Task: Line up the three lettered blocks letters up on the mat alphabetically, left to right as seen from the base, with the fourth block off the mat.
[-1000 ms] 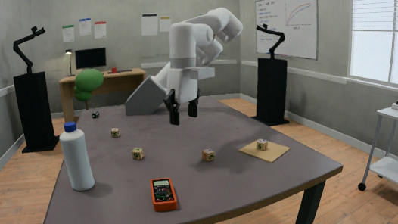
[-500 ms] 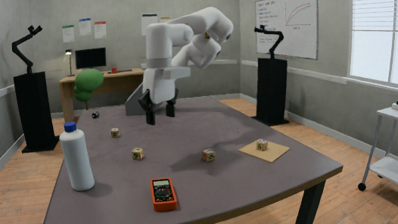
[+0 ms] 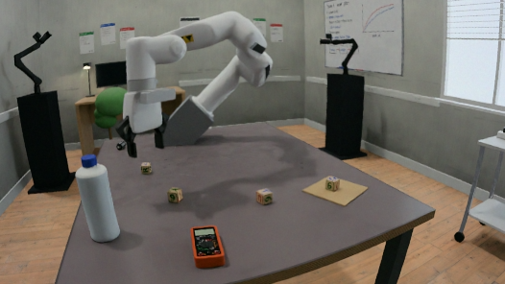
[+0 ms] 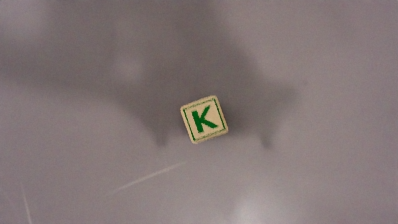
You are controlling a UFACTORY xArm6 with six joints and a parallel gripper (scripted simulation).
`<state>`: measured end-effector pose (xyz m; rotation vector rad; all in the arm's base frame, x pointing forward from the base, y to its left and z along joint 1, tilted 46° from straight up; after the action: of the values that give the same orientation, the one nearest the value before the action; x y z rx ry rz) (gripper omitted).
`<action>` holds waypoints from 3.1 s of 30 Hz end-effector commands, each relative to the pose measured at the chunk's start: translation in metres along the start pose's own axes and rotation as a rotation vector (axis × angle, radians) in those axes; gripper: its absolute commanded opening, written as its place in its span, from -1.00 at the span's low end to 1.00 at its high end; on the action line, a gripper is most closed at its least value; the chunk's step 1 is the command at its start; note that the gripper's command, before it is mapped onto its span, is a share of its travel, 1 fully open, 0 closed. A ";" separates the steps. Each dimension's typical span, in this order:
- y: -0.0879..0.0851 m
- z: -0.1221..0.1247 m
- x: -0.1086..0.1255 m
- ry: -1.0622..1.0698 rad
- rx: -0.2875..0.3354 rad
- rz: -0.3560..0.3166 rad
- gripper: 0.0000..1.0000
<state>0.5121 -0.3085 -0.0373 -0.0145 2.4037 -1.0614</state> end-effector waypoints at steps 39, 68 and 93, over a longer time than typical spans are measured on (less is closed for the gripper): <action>-0.003 0.006 0.000 -0.007 0.000 0.000 1.00; -0.005 -0.025 0.228 -0.005 0.003 -0.002 1.00; -0.003 -0.031 0.241 -0.007 0.000 -0.001 1.00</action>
<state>0.2869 -0.3376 -0.1257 -0.0208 2.4010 -1.0559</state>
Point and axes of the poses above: the point where the finger pads meet when closed, its own y axis out along the fingers, its own z axis across the jaws, x = y × z, the point moved 10 cm from there along -y, back along the fingers, and after that the axes turned 10 degrees about y, right-handed, at the moved point
